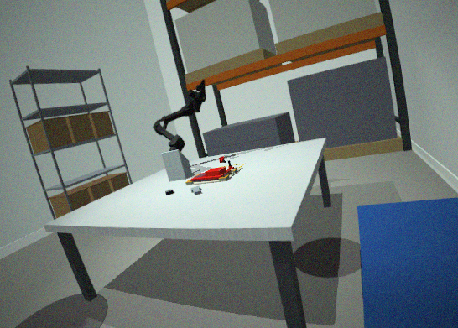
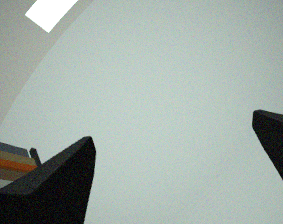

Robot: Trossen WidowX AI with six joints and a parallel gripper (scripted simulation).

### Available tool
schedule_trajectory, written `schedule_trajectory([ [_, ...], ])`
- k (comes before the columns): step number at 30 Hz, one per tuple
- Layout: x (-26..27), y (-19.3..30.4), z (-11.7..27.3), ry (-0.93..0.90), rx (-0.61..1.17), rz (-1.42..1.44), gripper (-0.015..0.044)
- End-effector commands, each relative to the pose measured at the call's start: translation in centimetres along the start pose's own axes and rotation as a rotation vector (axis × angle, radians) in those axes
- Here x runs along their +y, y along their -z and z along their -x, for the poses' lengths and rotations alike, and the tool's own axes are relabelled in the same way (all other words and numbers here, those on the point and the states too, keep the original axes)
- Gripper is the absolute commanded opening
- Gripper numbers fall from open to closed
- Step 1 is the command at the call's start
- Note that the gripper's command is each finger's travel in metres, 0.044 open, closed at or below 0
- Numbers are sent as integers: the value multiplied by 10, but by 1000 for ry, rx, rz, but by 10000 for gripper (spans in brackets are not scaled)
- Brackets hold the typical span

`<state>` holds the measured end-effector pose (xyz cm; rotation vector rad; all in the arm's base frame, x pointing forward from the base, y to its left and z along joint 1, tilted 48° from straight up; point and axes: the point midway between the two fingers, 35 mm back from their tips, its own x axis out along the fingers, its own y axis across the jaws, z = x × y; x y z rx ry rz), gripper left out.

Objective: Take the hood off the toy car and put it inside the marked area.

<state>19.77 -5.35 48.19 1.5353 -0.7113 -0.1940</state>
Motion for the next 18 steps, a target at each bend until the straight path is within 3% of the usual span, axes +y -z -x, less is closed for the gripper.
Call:
schedule_trajectory([
  [1, -28, 33, -21, 70, 77, 233, 440],
  [18, -192, 109, -76, 406, 478, 952, 440],
])
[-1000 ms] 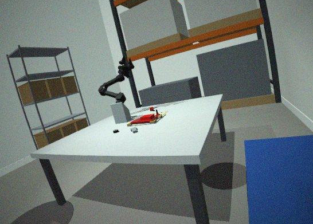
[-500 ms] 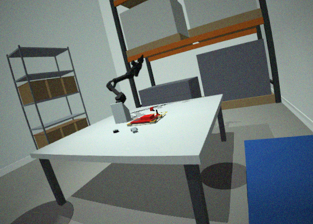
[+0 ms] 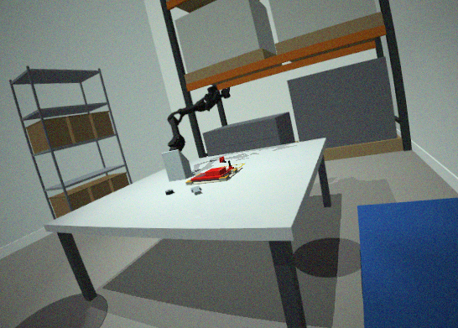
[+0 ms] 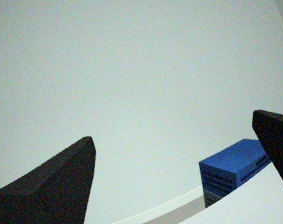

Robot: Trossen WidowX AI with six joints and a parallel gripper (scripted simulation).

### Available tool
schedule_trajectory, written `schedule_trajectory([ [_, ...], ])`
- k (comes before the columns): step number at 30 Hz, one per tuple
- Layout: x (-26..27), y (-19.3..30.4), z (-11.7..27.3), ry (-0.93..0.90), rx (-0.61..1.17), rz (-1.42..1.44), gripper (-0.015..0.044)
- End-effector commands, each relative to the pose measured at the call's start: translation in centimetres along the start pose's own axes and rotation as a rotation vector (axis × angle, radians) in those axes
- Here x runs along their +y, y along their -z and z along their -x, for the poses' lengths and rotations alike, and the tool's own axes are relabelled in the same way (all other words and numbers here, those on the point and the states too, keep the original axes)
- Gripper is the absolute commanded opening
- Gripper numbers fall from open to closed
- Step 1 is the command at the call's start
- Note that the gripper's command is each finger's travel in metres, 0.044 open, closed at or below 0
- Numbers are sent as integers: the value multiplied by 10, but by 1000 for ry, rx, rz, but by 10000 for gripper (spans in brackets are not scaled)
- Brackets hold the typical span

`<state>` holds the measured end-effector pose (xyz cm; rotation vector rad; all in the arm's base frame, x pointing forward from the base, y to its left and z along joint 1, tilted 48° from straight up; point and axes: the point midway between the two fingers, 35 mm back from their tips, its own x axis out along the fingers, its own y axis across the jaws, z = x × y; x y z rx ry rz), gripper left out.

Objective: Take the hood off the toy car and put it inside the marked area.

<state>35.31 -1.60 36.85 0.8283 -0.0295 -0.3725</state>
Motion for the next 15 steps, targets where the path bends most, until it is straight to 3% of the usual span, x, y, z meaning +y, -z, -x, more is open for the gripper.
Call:
schedule_trajectory([
  [1, -23, 34, -31, 77, 132, 155, 440],
  [15, -120, 141, -91, 224, 670, 554, 440],
])
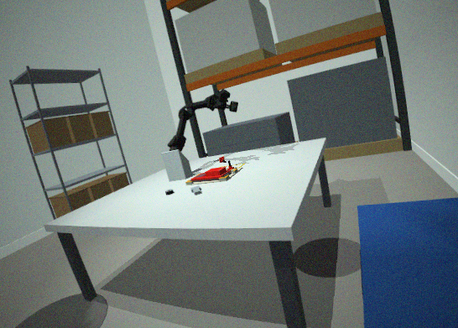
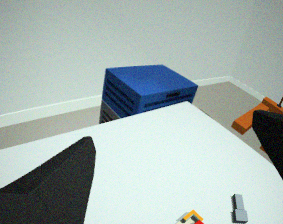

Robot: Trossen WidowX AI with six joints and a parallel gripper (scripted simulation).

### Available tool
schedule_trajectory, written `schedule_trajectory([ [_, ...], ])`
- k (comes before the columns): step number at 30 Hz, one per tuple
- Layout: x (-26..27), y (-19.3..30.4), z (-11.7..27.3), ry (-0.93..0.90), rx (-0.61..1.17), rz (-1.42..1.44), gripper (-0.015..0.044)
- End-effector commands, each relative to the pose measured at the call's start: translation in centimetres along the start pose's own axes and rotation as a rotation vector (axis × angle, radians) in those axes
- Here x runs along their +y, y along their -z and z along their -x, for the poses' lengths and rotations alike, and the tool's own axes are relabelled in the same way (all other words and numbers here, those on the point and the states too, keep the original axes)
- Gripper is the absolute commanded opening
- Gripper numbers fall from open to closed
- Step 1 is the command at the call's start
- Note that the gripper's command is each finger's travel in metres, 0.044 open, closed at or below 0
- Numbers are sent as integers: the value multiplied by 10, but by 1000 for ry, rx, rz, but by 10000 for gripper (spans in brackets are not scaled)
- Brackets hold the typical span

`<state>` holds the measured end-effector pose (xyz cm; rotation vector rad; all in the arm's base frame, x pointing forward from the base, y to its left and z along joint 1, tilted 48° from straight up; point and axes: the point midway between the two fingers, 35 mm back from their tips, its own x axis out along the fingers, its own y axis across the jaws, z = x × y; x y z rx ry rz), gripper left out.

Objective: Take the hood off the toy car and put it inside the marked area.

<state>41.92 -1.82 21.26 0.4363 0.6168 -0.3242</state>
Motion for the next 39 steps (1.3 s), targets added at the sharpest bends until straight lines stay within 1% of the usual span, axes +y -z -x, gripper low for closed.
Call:
schedule_trajectory([
  [1, -13, 32, -35, 9, 178, 116, 440],
  [6, -29, 73, -68, -19, 394, 234, 440],
  [12, -52, 126, -96, -105, 655, 332, 440],
  [18, -68, 178, -111, -256, 895, 366, 440],
  [23, -79, 217, -117, -413, 1060, 344, 440],
  [31, -94, 264, -120, -652, 1216, 237, 440],
  [39, -97, 267, -121, -671, 1224, 226, 440],
])
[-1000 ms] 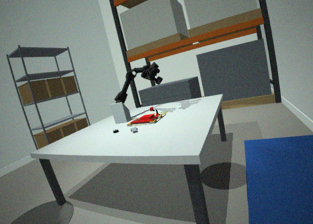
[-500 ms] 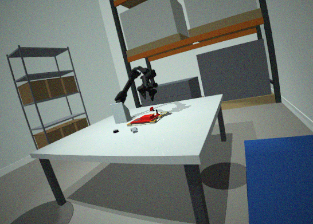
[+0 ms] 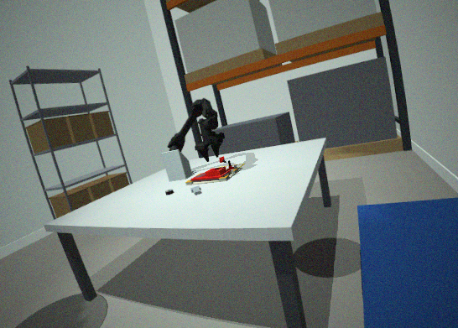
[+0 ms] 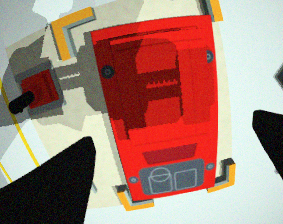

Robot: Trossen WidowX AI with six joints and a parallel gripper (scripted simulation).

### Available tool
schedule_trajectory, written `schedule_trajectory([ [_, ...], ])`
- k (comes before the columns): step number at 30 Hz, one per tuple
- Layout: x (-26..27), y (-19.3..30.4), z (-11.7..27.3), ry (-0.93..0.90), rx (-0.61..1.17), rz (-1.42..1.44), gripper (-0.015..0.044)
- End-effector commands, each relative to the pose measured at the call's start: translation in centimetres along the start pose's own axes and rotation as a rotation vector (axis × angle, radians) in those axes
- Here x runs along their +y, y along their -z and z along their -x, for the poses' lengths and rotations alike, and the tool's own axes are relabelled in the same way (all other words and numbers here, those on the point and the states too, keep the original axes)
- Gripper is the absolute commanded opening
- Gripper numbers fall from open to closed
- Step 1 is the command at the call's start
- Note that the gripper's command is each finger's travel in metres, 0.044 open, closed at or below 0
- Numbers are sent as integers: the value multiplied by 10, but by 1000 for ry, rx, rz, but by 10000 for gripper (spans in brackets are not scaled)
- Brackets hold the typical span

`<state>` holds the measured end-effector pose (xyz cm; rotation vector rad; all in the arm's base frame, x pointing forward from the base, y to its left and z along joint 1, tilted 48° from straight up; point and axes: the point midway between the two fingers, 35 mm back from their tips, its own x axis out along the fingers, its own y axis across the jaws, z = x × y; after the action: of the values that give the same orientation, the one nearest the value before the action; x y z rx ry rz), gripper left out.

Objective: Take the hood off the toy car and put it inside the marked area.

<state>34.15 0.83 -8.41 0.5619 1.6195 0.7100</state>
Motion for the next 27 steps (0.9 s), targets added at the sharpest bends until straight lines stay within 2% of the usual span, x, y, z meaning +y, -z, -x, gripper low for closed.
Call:
schedule_trajectory([
  [1, -1, -1, -1, -17, -3, 6, 440],
  [27, -1, -2, -17, -17, -4, 6, 440],
])
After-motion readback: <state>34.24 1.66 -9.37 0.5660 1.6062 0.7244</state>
